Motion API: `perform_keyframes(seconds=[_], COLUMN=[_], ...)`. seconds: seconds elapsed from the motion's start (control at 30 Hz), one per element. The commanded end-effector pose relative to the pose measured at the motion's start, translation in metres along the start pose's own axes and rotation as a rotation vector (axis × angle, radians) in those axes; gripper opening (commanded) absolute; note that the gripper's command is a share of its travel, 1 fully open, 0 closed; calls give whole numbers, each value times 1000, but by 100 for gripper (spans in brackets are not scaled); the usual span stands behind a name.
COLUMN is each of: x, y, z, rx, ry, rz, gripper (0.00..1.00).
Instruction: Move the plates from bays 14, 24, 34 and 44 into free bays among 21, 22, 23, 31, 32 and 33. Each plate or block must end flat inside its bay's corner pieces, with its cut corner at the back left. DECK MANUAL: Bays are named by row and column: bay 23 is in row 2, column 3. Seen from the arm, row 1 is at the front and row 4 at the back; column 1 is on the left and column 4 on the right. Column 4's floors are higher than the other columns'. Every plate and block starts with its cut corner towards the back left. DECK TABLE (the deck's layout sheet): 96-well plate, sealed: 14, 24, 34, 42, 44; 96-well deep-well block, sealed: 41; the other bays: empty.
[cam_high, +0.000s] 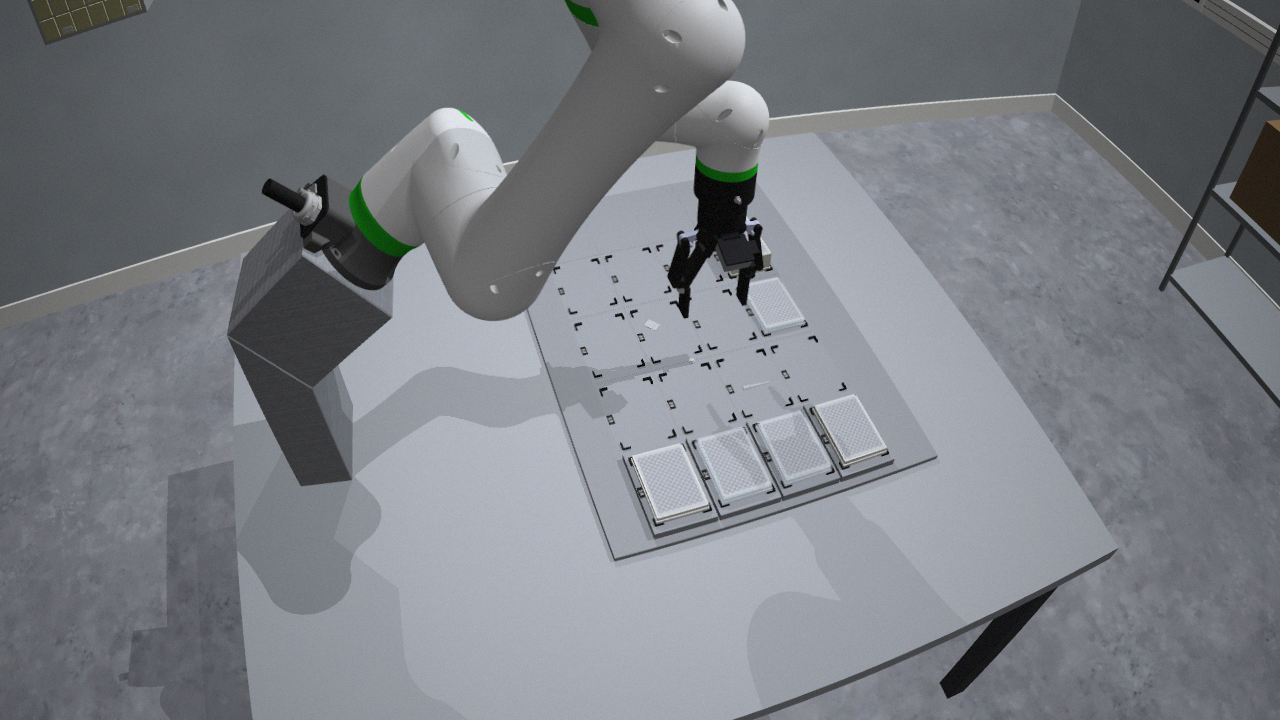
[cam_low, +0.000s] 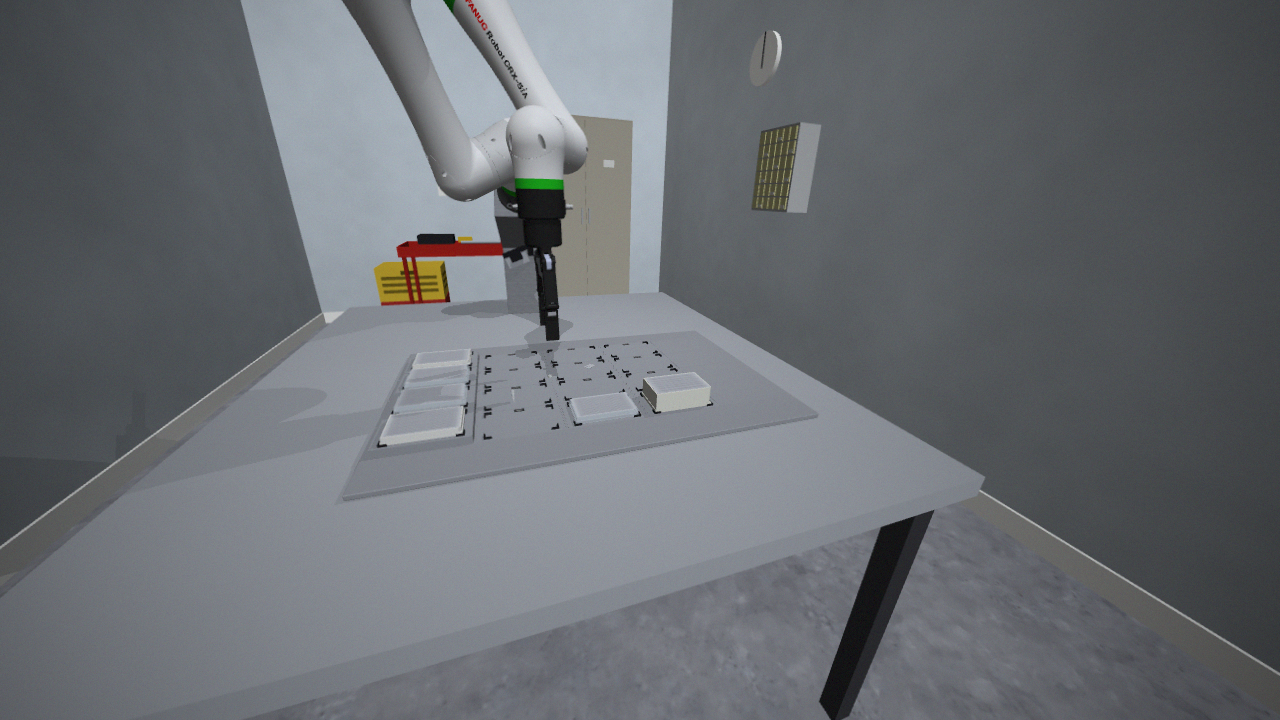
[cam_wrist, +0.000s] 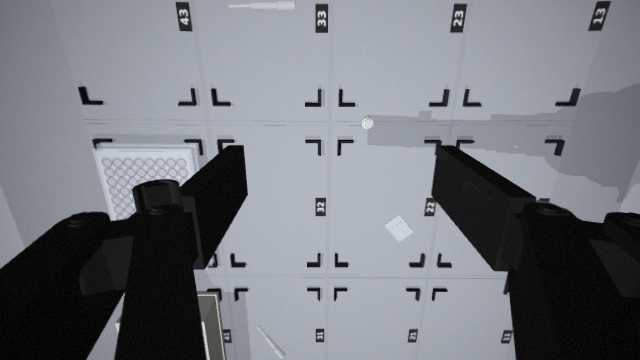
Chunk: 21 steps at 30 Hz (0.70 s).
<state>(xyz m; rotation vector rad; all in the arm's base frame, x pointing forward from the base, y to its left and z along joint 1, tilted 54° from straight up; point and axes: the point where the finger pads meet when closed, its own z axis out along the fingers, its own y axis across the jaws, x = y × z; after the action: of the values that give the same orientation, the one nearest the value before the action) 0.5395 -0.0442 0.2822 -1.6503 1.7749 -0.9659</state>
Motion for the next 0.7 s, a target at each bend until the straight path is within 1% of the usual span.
perform_keyframes(seconds=[0.0,0.37,0.4,0.67], x=[1,0,4,31], y=[-1,-1,1,18], z=[0,0,0,-2], rx=[17,17,17,17], ry=[13,13,13,13], rz=[6,6,6,6], gripper=[70,70,100,100])
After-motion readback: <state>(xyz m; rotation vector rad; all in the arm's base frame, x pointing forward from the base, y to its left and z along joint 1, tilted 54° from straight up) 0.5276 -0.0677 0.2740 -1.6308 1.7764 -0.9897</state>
